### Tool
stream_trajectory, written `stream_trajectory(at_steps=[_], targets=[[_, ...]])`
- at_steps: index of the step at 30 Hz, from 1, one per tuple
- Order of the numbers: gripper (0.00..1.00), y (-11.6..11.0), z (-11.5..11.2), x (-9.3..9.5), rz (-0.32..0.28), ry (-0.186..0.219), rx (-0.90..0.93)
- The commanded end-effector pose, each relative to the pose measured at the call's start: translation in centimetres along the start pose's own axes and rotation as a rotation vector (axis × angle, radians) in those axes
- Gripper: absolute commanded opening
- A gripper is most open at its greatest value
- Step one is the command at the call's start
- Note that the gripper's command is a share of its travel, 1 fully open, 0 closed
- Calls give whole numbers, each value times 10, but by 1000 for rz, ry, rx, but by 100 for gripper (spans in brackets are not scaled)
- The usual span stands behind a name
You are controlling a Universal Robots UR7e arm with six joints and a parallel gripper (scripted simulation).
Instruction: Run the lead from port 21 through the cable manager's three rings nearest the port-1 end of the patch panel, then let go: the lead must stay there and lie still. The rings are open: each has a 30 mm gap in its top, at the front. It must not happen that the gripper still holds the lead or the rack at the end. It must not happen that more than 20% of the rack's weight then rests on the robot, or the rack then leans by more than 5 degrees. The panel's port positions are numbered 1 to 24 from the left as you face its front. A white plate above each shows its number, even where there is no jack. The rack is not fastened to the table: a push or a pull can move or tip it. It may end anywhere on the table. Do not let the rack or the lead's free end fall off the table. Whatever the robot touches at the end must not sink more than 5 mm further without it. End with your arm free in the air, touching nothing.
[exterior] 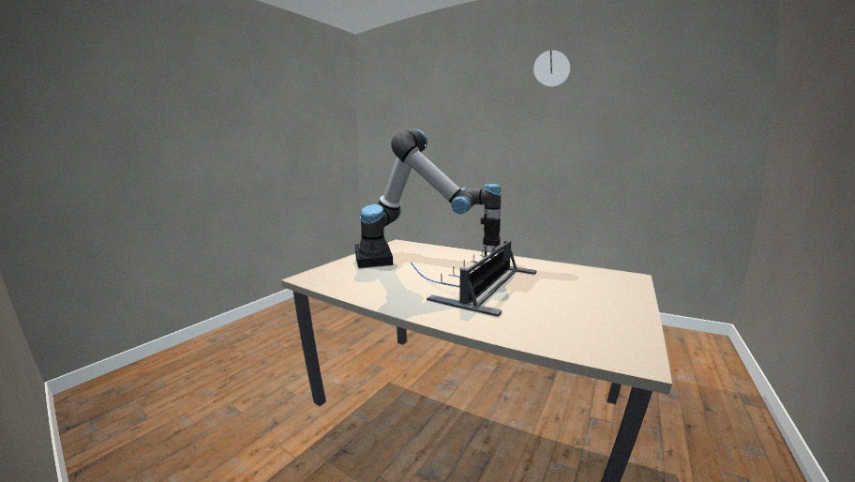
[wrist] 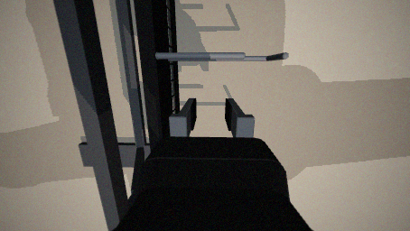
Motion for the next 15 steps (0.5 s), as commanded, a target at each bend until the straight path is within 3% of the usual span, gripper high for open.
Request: stream_trajectory(at_steps=[1, 15], targets=[[67, 0, 0, -1, 0, 2, 0], [67, 0, 0, -2, 0, 2, 0]])
Point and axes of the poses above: the point where the finger pads meet when closed, its own x axis out along the fingers, its own z axis across the jaws, y = z × x, the point moved 6 cm from there along -x, back along the fingers, and after that the axes turned 5 degrees about -x, right-handed, at the moved point
